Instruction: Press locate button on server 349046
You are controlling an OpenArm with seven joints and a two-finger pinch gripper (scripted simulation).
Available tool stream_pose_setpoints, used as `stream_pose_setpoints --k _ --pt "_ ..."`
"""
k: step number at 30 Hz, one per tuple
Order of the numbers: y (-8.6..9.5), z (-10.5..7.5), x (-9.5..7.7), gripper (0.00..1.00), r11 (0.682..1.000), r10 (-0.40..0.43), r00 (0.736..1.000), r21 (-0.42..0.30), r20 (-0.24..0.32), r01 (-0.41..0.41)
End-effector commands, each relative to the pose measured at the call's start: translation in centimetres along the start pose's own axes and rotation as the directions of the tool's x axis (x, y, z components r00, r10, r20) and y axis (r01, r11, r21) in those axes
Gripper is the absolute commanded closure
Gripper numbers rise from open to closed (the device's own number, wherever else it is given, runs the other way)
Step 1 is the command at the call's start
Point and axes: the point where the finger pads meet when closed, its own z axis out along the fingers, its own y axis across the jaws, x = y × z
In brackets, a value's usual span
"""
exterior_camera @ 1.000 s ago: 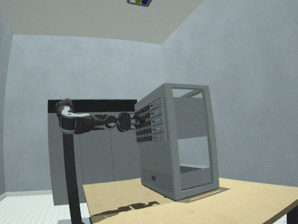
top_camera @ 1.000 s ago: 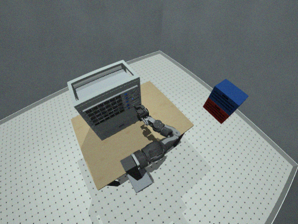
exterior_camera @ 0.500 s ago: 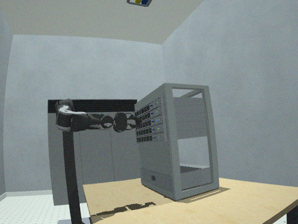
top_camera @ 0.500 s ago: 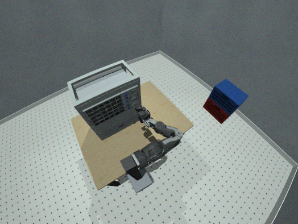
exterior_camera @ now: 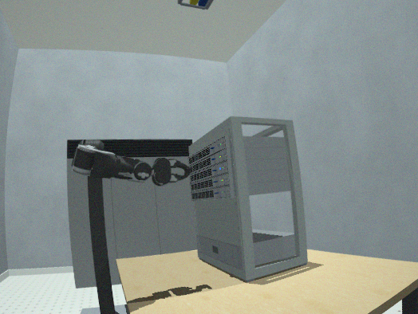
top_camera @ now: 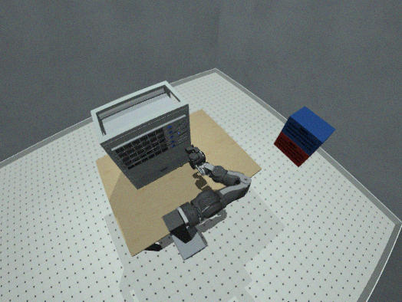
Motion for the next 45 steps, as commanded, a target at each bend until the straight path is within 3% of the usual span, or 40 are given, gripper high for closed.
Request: stream_pose_setpoints --k 1,16,17,45 --pt "0.5 -0.2 -0.1 1.0 1.0 0.004 1.0 -0.019 0.004 -0.004" --pt "0.5 -1.4 -0.1 1.0 1.0 0.004 1.0 -0.019 0.004 -0.004" --pt "0.5 -1.4 -0.1 0.0 1.0 0.004 1.0 -0.019 0.004 -0.004" --pt "0.5 -1.4 -0.1 0.0 1.0 0.004 1.0 -0.019 0.004 -0.004"
